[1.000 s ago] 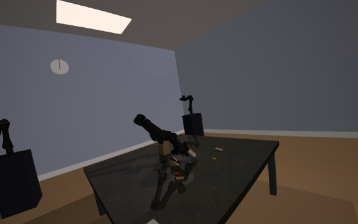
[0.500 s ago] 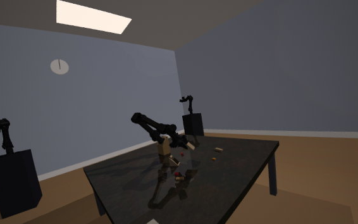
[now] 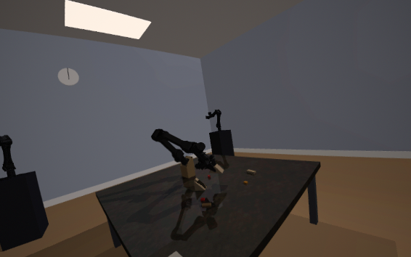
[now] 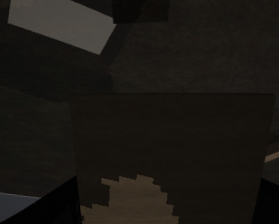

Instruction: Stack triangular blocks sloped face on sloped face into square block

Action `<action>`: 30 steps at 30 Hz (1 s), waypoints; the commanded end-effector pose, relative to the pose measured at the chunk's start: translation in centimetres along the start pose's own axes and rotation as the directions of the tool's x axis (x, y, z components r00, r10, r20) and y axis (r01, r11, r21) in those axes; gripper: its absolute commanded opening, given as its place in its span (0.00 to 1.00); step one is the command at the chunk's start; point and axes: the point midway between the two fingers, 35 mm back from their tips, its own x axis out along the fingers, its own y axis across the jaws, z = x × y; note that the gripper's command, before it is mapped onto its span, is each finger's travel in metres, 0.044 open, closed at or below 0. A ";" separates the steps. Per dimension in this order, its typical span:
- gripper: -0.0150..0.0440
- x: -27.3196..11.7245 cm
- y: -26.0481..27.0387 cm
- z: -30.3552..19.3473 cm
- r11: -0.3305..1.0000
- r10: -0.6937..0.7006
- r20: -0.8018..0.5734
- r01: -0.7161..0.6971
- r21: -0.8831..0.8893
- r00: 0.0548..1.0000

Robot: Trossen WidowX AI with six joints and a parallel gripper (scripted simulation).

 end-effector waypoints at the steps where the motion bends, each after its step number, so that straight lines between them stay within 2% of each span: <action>1: 0.25 0.3 0.2 -0.7 1.000 -0.010 0.043 0.009 0.012 0.999; 15: 0.25 1.1 -0.1 -1.2 0.998 -0.054 0.267 0.048 0.030 0.962; 30: 0.25 0.8 0.0 -1.8 0.999 -0.038 0.485 0.038 0.010 0.874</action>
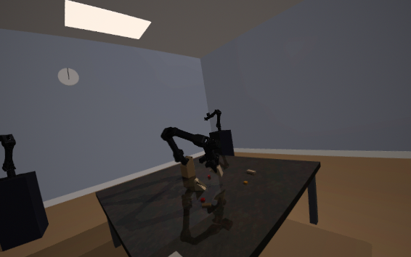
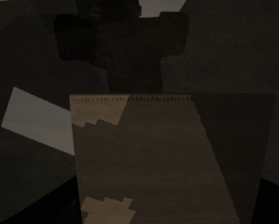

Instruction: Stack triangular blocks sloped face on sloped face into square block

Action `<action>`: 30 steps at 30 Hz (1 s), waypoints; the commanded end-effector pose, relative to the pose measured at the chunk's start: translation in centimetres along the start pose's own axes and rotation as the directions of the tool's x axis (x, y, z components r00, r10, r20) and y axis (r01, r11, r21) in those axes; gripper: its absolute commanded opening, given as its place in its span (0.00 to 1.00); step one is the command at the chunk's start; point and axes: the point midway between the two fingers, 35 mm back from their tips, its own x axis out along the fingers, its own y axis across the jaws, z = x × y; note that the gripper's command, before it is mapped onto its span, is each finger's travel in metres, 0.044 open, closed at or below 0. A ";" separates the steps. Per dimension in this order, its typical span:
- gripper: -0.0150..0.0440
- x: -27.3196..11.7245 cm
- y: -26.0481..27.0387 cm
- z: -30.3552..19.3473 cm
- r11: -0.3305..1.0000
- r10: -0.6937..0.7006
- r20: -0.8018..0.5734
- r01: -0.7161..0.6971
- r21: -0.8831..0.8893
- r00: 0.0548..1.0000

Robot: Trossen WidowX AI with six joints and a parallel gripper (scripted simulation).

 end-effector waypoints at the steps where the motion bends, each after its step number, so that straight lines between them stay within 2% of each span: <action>1: 0.25 -0.5 0.2 -0.4 1.000 0.018 0.050 -0.018 -0.002 0.999; 14: 0.25 -1.7 0.7 -0.7 0.996 0.081 0.220 -0.074 -0.040 0.972; 30: 0.25 -6.2 4.8 0.9 0.996 0.083 0.223 -0.075 -0.041 0.971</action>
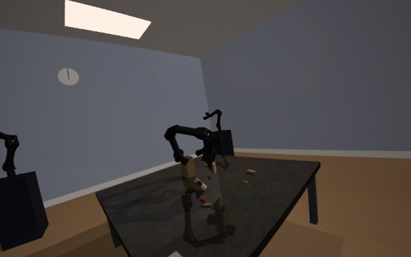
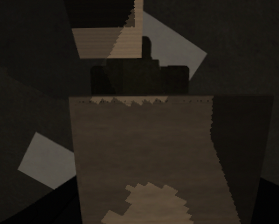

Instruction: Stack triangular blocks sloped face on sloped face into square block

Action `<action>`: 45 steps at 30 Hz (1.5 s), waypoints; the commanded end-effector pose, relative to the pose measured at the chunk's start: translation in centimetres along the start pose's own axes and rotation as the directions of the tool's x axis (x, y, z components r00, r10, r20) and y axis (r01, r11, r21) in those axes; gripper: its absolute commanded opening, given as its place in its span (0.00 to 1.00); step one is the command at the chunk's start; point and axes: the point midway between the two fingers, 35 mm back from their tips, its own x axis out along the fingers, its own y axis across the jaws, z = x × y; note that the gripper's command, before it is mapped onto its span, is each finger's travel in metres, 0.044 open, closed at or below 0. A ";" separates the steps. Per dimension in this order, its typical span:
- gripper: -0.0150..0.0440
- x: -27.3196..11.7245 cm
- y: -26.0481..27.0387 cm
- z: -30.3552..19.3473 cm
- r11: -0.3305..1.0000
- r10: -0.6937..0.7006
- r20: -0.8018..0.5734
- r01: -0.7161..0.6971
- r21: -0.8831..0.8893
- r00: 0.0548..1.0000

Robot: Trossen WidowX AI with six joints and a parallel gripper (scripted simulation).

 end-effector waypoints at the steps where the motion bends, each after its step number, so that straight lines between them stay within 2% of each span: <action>1: 0.25 -1.4 1.4 0.7 1.000 0.008 -0.010 -0.008 0.002 1.000; 8: 0.25 -3.1 3.3 2.4 1.000 0.008 -0.009 -0.008 0.001 1.000; 13: 0.25 -2.9 3.4 2.5 1.000 0.008 -0.009 -0.008 0.001 1.000; 30: 0.25 4.0 3.6 4.5 1.000 0.010 -0.007 -0.010 0.001 1.000; 45: 0.25 7.1 3.5 6.0 1.000 0.011 -0.006 -0.011 0.001 1.000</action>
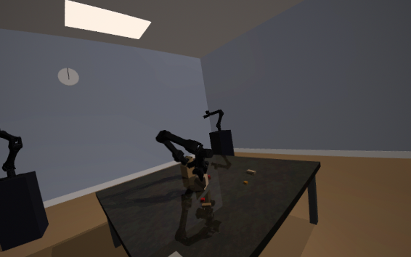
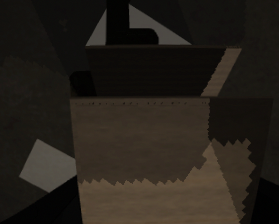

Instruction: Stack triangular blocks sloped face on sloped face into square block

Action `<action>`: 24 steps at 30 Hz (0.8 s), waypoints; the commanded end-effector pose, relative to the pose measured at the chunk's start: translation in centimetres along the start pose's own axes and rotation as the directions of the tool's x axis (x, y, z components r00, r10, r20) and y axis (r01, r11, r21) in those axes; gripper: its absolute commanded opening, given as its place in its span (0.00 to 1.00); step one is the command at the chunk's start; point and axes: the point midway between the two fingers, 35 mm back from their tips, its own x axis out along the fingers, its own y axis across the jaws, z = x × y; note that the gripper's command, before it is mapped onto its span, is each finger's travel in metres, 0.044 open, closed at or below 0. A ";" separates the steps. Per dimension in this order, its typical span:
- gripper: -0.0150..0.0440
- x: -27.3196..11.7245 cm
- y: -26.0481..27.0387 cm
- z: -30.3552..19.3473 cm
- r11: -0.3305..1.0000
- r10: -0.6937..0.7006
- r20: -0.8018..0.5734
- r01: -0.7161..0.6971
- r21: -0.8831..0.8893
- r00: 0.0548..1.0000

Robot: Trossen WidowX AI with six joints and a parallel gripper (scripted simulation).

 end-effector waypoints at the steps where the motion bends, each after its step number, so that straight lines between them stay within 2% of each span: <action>1: 0.25 0.1 0.0 0.2 1.000 0.010 -0.007 -0.010 -0.006 1.000; 24: 0.25 0.0 0.0 0.2 1.000 0.014 -0.009 -0.014 -0.010 1.000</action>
